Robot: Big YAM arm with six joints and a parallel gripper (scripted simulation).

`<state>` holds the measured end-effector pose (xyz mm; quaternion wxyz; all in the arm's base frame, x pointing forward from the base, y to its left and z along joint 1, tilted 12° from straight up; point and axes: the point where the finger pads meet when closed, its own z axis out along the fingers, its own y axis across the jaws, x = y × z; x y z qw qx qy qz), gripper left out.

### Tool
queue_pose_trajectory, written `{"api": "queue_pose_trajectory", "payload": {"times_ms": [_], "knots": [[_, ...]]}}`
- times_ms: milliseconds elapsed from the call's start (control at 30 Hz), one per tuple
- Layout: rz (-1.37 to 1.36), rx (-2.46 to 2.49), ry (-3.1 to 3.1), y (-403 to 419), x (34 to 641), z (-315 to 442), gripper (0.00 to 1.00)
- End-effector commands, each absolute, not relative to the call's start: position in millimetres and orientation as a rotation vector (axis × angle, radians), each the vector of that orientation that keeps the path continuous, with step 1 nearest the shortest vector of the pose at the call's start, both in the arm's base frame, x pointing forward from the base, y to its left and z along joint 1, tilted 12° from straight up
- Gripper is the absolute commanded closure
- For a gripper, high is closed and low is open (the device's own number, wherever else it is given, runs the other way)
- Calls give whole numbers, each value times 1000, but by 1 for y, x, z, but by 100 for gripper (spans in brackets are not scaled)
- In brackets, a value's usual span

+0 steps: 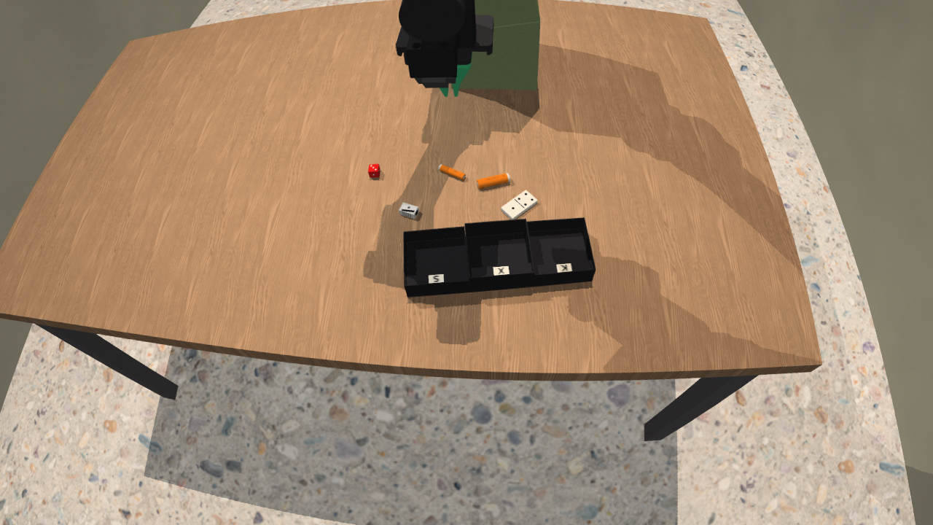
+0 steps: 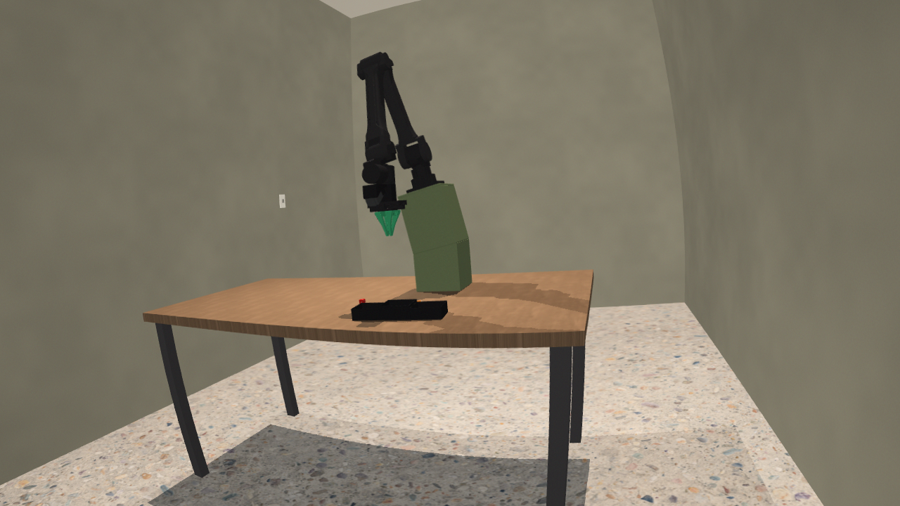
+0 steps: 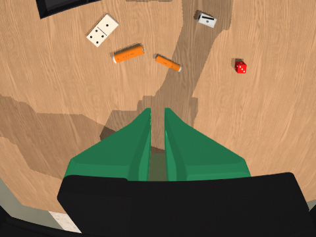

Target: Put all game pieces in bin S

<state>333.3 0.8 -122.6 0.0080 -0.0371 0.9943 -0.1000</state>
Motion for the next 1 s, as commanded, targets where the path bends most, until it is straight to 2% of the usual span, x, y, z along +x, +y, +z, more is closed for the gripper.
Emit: {"api": "queue_pose_trajectory", "payload": {"times_ms": [0,833,867,967], "knots": [[-313,-116,3110,-4,331,-126,91],[-313,-116,3109,-4,331,-127,91],[-310,-188,3081,-5,354,-129,91],[-313,-316,3080,-11,370,-147,91]]}}
